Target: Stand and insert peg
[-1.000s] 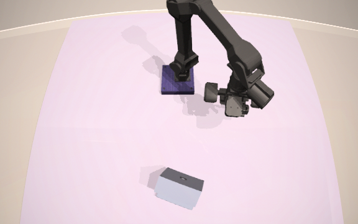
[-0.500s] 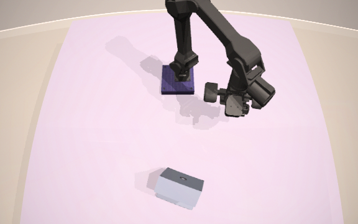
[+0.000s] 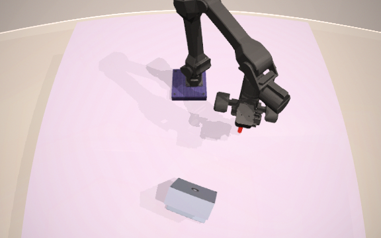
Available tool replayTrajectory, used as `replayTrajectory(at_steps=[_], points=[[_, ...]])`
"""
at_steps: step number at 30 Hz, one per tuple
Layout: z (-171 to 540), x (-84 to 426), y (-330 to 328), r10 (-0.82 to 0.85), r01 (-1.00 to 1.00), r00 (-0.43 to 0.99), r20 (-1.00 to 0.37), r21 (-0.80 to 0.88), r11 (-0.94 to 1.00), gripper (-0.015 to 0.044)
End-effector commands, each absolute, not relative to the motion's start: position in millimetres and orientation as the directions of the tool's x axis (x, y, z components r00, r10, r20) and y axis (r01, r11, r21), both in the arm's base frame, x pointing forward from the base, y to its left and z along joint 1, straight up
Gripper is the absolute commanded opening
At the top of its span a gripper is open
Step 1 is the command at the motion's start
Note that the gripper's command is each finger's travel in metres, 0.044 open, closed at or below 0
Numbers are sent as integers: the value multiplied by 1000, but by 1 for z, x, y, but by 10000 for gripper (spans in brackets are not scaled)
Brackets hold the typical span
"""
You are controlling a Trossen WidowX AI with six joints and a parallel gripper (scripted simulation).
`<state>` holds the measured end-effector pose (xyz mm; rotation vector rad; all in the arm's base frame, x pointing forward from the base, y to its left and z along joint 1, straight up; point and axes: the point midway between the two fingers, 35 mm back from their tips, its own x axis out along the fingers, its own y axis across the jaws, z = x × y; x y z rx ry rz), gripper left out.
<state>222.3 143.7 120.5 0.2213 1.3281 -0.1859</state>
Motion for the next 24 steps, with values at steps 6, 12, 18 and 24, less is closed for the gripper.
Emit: replayTrajectory(at_steps=[6, 12, 18, 24], points=[[118, 232, 138, -24, 311, 304, -952, 76, 947, 0], [117, 239, 134, -34, 344, 356, -934, 97, 934, 0], [117, 246, 129, -47, 377, 407, -912, 121, 918, 0], [117, 253, 125, -60, 408, 457, -888, 149, 901, 0]])
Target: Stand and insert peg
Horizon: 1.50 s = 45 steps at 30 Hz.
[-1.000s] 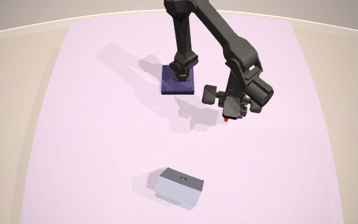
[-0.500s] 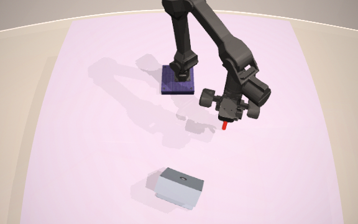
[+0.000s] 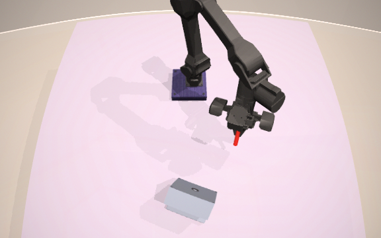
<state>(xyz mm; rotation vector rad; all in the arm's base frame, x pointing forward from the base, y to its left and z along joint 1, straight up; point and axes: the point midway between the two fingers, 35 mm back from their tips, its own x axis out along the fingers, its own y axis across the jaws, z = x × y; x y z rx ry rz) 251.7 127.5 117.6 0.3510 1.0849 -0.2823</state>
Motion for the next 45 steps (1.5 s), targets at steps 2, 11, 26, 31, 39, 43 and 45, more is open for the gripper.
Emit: replayTrajectory(at_steps=[2, 11, 26, 31, 39, 43, 45], points=[[117, 255, 123, -65, 418, 473, -879, 158, 895, 0], [118, 264, 116, -89, 460, 541, -836, 206, 864, 0], [122, 277, 103, -137, 519, 642, -755, 296, 802, 0], [124, 280, 98, -155, 535, 671, -725, 329, 778, 0], [127, 285, 90, -185, 555, 714, -675, 384, 738, 0], [129, 287, 85, -202, 563, 733, -650, 413, 716, 0], [130, 288, 83, -210, 566, 742, -637, 427, 705, 0]])
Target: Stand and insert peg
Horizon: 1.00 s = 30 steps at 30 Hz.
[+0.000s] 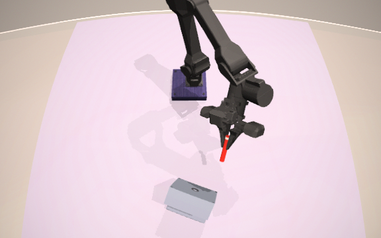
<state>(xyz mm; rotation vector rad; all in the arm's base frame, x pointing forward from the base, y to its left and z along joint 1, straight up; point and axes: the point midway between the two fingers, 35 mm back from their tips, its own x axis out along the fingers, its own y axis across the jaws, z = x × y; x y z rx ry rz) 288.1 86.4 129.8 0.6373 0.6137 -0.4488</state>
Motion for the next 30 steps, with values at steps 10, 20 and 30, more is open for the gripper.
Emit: replayTrajectory(at_steps=[10, 20, 30], points=[[134, 291, 72, -254, 576, 781, -570, 500, 647, 0], [138, 293, 62, -293, 575, 805, -516, 560, 596, 0], [135, 304, 56, -304, 574, 811, -500, 580, 578, 0]])
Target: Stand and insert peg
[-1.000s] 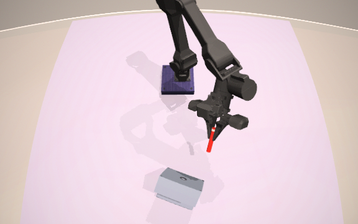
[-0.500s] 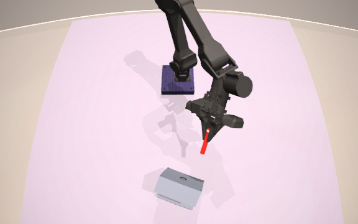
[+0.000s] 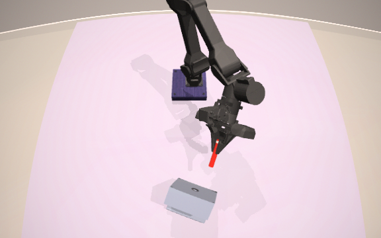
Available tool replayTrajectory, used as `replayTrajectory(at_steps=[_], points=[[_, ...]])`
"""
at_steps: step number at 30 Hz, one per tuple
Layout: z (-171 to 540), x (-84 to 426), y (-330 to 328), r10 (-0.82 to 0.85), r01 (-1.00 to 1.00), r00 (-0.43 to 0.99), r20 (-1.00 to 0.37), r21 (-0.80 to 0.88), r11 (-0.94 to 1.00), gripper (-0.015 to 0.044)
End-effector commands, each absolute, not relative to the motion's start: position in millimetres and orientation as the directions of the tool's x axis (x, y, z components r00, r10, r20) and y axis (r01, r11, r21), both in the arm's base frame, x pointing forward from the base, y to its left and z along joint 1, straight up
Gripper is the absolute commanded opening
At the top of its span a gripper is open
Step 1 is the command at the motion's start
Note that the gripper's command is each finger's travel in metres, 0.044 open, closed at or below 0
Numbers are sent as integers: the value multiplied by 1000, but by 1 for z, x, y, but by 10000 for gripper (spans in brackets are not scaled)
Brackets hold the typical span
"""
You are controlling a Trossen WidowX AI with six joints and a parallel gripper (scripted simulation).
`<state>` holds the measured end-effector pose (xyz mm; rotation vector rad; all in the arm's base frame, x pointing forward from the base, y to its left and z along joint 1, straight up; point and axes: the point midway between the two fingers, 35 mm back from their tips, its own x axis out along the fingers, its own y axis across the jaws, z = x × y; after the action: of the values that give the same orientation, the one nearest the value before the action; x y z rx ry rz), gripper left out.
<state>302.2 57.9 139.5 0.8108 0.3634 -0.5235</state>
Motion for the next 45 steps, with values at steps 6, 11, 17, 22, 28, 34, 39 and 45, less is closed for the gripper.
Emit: replayTrajectory(at_steps=[6, 11, 17, 22, 28, 34, 39, 45], points=[[133, 311, 52, -311, 572, 815, -489, 593, 566, 0], [131, 316, 48, -318, 570, 818, -479, 604, 557, 0], [129, 323, 43, -327, 568, 822, -467, 616, 546, 0], [127, 328, 38, -335, 565, 824, -456, 626, 538, 0], [125, 333, 33, -344, 561, 828, -444, 637, 528, 0], [124, 336, 30, -350, 559, 829, -436, 643, 524, 0], [122, 339, 27, -356, 556, 831, -428, 647, 521, 0], [121, 340, 26, -357, 556, 831, -426, 649, 519, 0]])
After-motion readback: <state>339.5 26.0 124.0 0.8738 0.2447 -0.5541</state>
